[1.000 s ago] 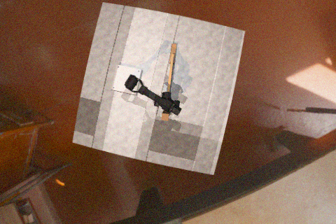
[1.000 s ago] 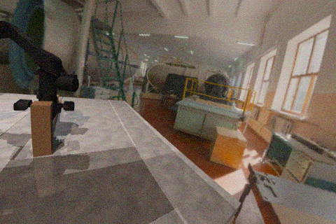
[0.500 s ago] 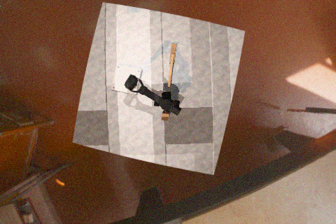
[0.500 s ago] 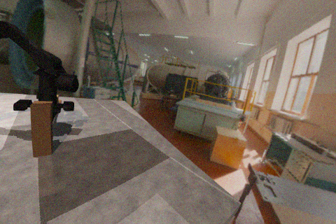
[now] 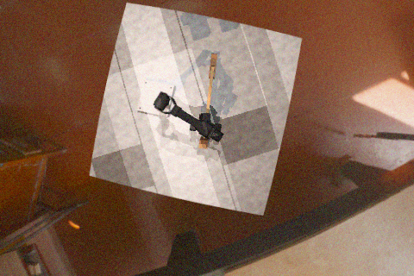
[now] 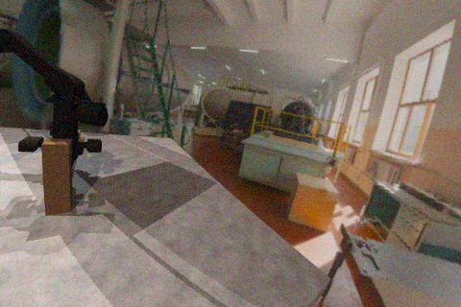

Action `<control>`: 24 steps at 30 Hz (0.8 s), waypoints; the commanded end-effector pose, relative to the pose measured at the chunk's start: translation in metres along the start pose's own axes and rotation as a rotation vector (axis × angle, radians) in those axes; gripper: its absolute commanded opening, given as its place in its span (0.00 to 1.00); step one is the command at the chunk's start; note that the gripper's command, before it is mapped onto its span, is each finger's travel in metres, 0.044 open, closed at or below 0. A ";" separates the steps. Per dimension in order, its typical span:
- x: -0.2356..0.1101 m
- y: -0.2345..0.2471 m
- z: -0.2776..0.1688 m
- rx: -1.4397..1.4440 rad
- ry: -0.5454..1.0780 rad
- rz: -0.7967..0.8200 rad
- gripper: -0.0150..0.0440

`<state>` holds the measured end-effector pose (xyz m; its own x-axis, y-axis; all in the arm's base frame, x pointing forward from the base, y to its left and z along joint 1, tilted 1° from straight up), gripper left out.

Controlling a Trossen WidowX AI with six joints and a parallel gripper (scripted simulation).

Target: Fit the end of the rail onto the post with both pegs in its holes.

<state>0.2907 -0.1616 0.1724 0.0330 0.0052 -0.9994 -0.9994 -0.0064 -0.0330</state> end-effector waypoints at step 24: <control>-0.002 0.000 -0.009 -0.001 0.002 -0.007 0.25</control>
<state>0.2906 -0.1664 0.1732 0.0344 0.0092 -0.9994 -0.9994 -0.0085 -0.0345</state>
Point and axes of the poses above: the point midway between the two fingers, 35 mm back from their tips, its own x axis out along the fingers, its own y axis across the jaws, z = x × y, the point moved 10 cm from there along -x, back along the fingers, and after that the axes turned 4 degrees about -x, right-handed, at the moved point
